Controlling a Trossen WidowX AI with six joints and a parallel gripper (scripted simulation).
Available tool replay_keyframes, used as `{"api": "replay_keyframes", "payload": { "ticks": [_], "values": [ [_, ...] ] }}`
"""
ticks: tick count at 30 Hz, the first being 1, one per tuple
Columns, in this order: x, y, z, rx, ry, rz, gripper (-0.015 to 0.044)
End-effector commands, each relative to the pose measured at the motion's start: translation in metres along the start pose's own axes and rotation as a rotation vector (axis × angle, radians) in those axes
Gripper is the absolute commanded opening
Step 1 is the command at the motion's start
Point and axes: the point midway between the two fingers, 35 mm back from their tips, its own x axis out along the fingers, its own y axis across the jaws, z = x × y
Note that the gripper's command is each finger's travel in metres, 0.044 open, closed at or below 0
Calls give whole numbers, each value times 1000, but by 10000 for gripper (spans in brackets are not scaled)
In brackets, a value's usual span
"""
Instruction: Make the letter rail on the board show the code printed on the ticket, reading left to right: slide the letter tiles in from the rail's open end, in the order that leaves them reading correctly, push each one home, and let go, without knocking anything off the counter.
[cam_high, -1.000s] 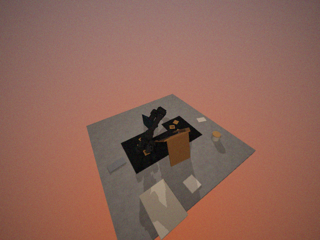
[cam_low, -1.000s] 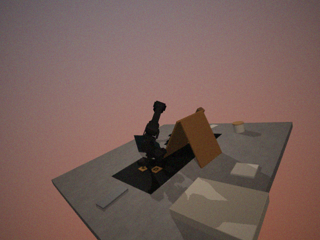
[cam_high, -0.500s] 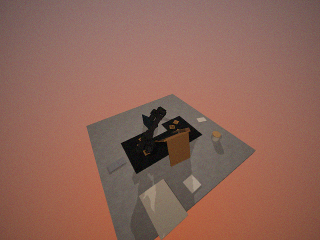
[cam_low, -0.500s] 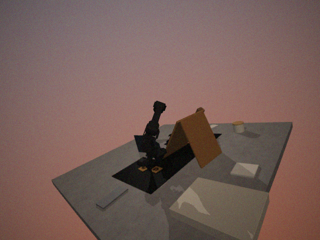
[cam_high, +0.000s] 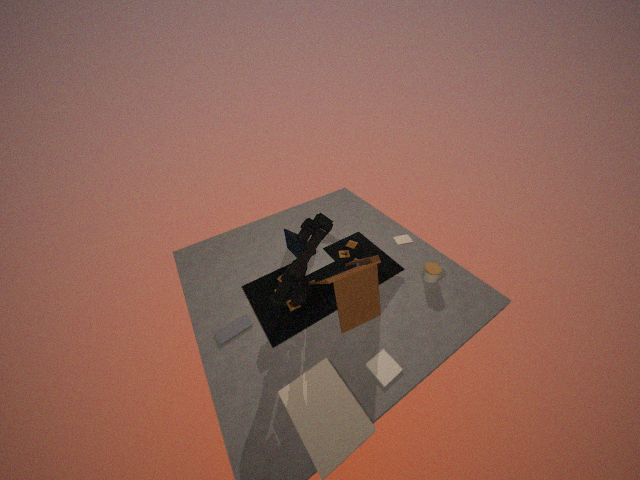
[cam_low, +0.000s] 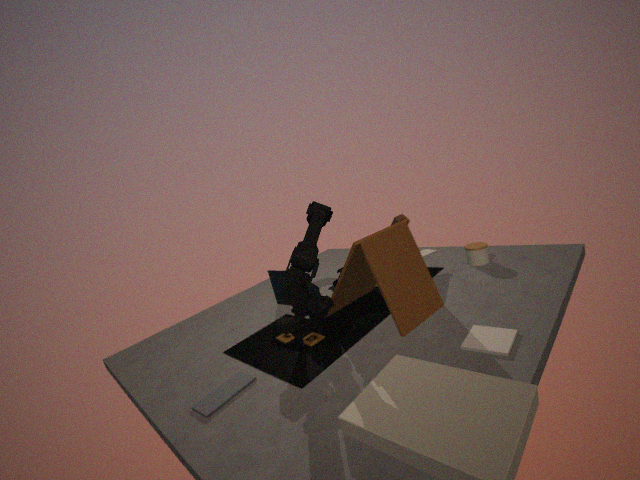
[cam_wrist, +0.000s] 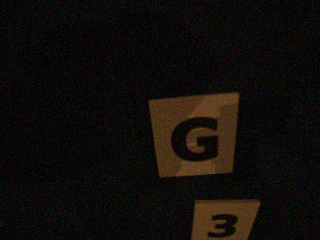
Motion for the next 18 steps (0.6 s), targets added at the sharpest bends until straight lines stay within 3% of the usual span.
{"api": "replay_keyframes", "payload": {
  "ticks": [1, 17, 18],
  "values": [
    [1, 0, 0, 4, -3, 4, 333],
    [1, 0, 0, 4, -3, 4, 227],
    [0, 0, 0, 4, -3, 4, 200]
  ]
}}
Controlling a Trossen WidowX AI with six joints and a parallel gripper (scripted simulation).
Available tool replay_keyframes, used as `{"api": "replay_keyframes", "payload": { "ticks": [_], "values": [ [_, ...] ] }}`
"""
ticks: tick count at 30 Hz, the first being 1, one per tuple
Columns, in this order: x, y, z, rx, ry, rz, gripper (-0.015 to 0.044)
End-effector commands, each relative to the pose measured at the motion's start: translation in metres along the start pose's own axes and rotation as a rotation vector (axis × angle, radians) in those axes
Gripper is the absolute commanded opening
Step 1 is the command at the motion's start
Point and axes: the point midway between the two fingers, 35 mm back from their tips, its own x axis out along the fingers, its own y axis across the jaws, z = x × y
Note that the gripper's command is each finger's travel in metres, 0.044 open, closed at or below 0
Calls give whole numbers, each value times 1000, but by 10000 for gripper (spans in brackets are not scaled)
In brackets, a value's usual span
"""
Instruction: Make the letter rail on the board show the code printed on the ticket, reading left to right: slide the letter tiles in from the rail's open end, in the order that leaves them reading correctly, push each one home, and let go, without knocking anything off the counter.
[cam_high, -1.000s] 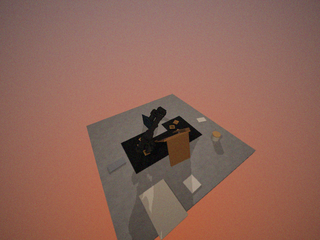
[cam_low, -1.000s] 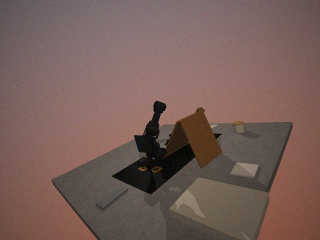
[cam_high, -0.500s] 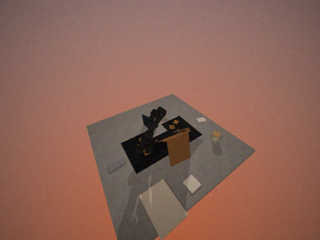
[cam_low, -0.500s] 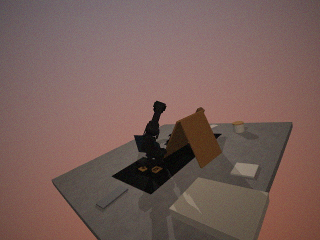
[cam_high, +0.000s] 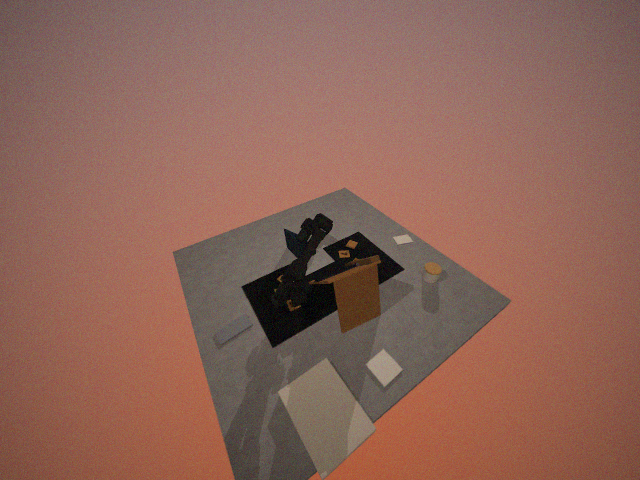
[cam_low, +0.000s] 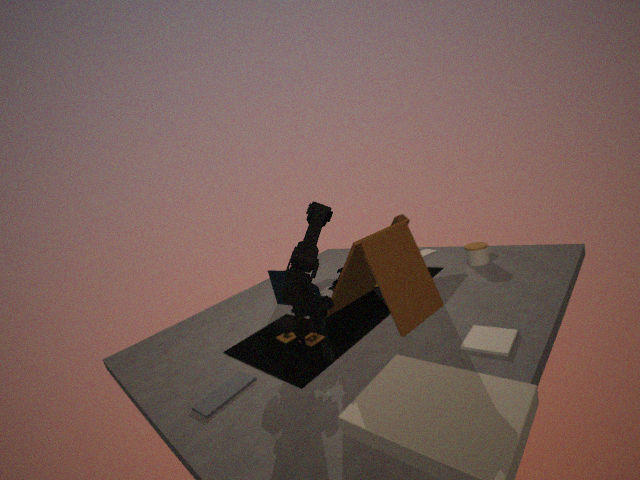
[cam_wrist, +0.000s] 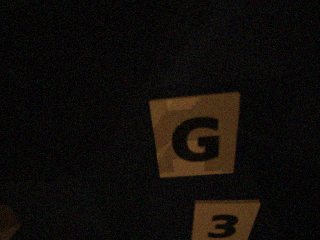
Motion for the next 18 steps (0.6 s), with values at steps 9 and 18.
{"api": "replay_keyframes", "payload": {
  "ticks": [9, 18],
  "values": [
    [-7, -1, 0, 4, -4, 3, 0],
    [-12, 0, 0, 4, -4, 2, 0]
  ]
}}
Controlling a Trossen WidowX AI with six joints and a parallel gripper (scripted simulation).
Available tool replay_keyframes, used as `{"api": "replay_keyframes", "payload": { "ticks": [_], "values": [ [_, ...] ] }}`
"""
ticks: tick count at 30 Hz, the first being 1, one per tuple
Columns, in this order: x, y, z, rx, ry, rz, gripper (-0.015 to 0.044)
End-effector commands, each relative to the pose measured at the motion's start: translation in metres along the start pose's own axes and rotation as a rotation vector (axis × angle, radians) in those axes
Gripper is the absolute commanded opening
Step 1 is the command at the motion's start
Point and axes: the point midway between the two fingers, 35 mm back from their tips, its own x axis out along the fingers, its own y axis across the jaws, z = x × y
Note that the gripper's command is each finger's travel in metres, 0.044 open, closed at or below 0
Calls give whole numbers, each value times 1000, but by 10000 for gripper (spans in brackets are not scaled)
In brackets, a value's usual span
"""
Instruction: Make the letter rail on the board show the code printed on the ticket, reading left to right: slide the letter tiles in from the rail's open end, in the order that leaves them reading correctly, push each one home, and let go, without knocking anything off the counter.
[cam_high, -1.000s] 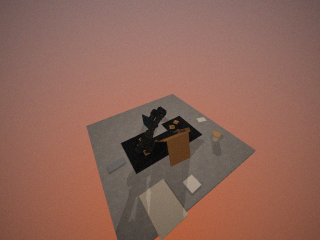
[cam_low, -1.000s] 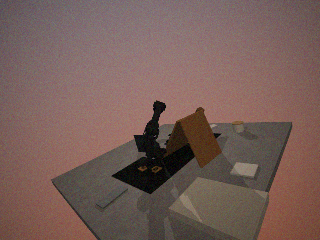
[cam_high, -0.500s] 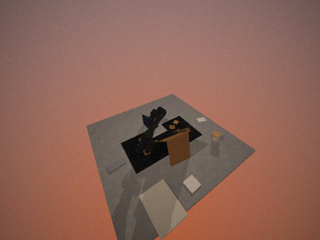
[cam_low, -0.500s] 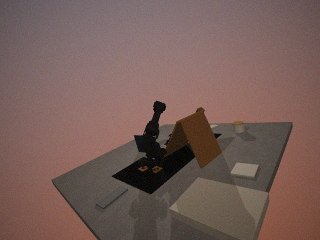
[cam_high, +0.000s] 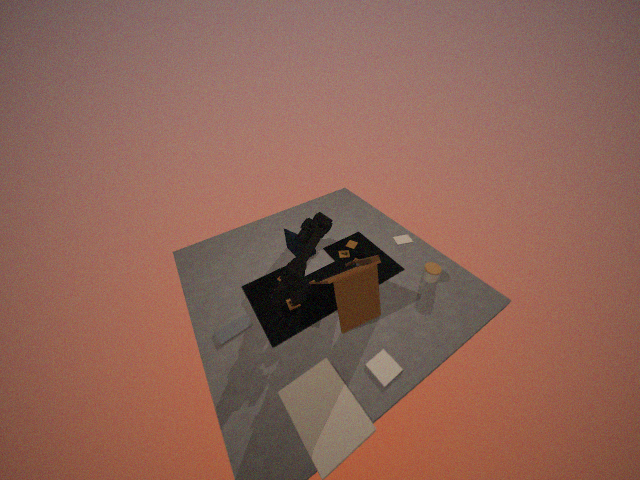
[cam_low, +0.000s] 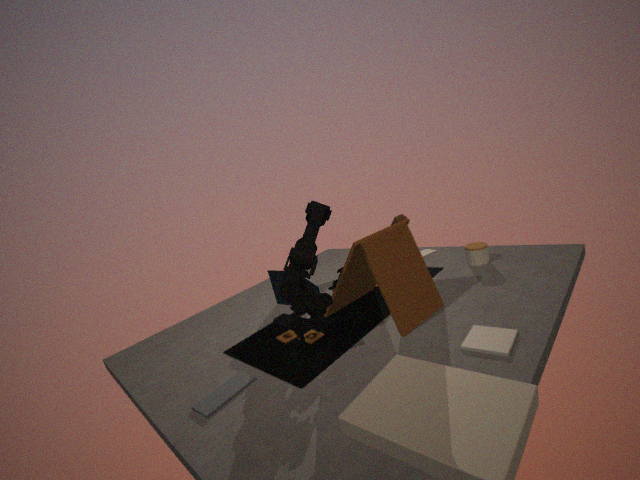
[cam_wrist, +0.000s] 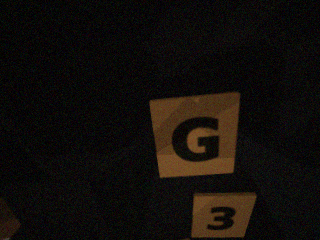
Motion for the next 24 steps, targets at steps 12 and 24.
{"api": "replay_keyframes", "payload": {
  "ticks": [12, 24],
  "values": [
    [-10, 1, 1, -4, 3, -4, 0],
    [-16, 1, 1, -4, 3, -4, 0]
  ]
}}
